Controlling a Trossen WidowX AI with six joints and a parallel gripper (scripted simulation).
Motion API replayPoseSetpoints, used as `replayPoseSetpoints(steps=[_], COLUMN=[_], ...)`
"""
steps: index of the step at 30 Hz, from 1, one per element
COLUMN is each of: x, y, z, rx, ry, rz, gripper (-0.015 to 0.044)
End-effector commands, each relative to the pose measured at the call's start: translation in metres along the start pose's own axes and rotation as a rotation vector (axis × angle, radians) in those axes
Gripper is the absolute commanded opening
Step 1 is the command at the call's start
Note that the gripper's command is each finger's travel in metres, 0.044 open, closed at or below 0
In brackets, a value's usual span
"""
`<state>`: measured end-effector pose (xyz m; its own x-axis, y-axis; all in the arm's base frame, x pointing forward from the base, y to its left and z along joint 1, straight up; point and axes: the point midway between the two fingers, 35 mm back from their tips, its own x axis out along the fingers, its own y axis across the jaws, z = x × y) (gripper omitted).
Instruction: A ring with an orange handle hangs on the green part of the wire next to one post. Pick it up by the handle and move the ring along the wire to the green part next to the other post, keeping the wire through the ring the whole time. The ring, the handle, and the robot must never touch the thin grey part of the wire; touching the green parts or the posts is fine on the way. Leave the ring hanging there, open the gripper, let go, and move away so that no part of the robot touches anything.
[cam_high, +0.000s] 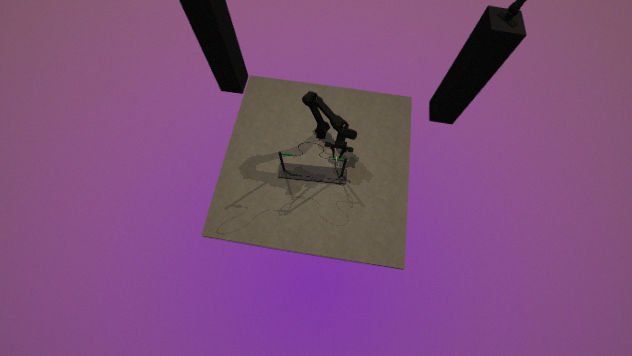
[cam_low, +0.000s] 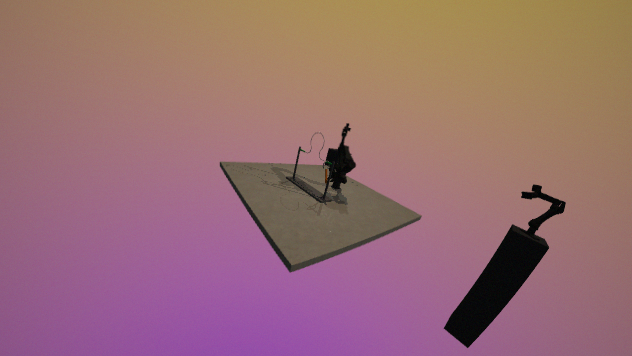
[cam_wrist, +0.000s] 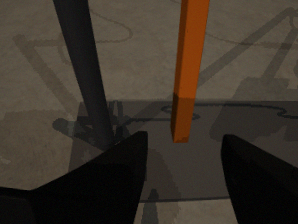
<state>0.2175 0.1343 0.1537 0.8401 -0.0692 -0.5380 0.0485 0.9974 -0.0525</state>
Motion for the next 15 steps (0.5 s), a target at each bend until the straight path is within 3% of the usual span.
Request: replayPoseSetpoints(steps=[1,15], x=[-0.012,-0.023], y=[-0.001,-0.003], z=[0.002,0.003], rx=[0.010,0.009], ry=[-0.008,-0.013], rz=[0.001,0.001], gripper=[0.0160,0.0160])
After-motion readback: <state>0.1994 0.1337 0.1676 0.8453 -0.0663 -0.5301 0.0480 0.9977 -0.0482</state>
